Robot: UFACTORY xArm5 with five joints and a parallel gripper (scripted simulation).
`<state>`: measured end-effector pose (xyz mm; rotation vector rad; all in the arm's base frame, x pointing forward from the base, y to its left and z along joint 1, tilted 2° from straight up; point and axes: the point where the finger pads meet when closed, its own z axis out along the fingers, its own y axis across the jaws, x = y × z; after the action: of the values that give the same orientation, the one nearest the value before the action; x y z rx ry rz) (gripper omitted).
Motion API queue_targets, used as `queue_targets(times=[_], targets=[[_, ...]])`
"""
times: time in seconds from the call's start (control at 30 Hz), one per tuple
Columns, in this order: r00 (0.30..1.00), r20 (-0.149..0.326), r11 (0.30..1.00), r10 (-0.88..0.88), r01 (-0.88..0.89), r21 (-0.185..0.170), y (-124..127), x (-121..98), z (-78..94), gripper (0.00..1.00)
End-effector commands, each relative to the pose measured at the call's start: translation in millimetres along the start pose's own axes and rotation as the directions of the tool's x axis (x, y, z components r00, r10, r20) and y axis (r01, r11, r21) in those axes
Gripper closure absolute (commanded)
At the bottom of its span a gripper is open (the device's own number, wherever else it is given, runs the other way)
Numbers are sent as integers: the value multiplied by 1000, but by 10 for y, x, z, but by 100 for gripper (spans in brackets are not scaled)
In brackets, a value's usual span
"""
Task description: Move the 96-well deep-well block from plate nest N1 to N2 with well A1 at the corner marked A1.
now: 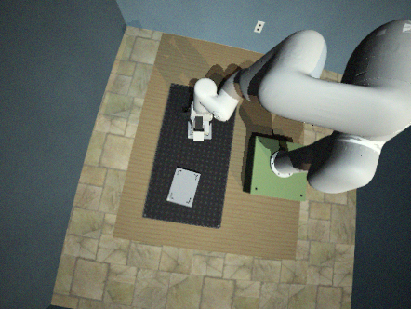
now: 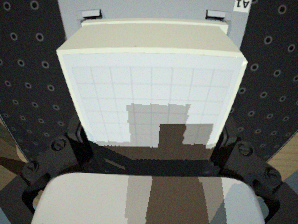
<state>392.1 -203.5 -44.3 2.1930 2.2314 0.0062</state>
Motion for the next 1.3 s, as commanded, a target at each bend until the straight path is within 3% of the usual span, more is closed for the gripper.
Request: queue_targets(times=[0.0, 0.77, 0.8, 1.27], targets=[[1000, 2, 1000, 0, 0, -3, 13, -7, -4, 100], [1000, 2, 1000, 0, 0, -3, 12, -7, 27, 100], [1000, 2, 1000, 0, 0, -3, 12, -7, 31, 0], [1000, 2, 1000, 0, 0, -3, 12, -7, 31, 0]])
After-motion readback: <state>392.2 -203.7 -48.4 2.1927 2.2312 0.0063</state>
